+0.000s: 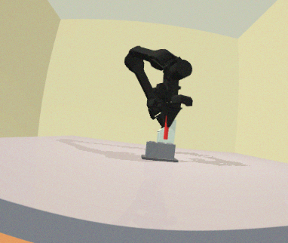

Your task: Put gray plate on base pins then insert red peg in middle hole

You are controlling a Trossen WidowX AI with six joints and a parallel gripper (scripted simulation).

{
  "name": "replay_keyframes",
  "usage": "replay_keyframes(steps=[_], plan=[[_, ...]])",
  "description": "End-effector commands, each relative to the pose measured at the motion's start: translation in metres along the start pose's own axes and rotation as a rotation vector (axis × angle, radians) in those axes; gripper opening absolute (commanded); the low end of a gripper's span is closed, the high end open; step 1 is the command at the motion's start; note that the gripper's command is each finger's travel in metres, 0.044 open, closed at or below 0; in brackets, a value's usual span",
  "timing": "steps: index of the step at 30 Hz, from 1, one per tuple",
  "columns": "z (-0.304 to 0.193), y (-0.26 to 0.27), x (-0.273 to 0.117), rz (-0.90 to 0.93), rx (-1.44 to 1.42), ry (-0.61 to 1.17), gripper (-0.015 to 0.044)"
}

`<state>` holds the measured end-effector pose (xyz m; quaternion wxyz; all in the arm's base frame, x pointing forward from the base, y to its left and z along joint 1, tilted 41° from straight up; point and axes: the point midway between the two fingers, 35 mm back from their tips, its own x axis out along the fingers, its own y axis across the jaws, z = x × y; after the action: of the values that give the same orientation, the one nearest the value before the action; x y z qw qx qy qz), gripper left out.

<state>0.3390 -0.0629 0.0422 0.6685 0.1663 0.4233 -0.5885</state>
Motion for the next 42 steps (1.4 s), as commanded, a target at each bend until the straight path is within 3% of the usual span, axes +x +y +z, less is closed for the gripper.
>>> replay_keyframes(steps=[1, 42], plan=[[0.012, -0.003, -0.001, 0.001, 0.002, -0.008, 0.0], [0.015, -0.007, 0.01, 0.001, 0.005, -0.008, 0.0]])
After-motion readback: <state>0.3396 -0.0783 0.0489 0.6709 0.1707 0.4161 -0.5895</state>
